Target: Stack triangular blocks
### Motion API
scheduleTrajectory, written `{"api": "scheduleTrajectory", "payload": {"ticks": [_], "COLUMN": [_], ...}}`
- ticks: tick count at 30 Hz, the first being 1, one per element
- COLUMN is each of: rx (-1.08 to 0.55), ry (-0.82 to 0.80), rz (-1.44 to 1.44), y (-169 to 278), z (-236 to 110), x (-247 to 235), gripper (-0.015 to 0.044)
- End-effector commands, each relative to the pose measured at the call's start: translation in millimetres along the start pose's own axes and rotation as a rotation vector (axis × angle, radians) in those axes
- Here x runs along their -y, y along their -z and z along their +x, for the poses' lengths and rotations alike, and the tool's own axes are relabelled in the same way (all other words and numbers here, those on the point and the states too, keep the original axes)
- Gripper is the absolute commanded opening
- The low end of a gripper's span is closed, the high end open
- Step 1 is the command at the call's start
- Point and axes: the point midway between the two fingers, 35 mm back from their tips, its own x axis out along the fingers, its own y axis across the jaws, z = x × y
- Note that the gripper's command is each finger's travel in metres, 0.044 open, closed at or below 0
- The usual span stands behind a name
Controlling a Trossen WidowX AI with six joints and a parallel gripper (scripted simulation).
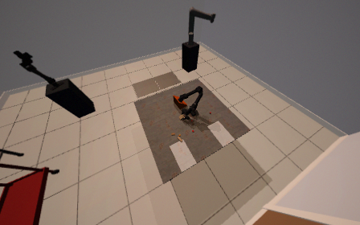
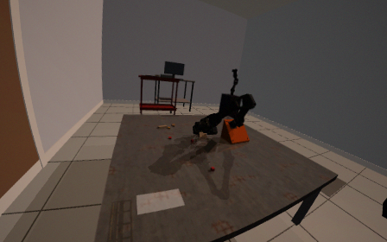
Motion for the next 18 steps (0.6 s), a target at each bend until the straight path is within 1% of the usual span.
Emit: {"api": "scheduleTrajectory", "payload": {"ticks": [1,4,11,17,18], "rx": [0.004,0.004,0.000,0.000,0.000], "ry": [0.003,0.003,0.002,0.002,0.002], "rz": [-0.003,-0.003,0.000,0.000,0.000], "y": [-0.9,-0.9,-0.1,-0.1,-0.1], "z": [1.5,1.5,0.5,0.5,0.5], "x": [0.6,0.6,0.3,0.3,0.3], "gripper": [0.0440,0.0440,0.0256,0.0216,0.0190]}}
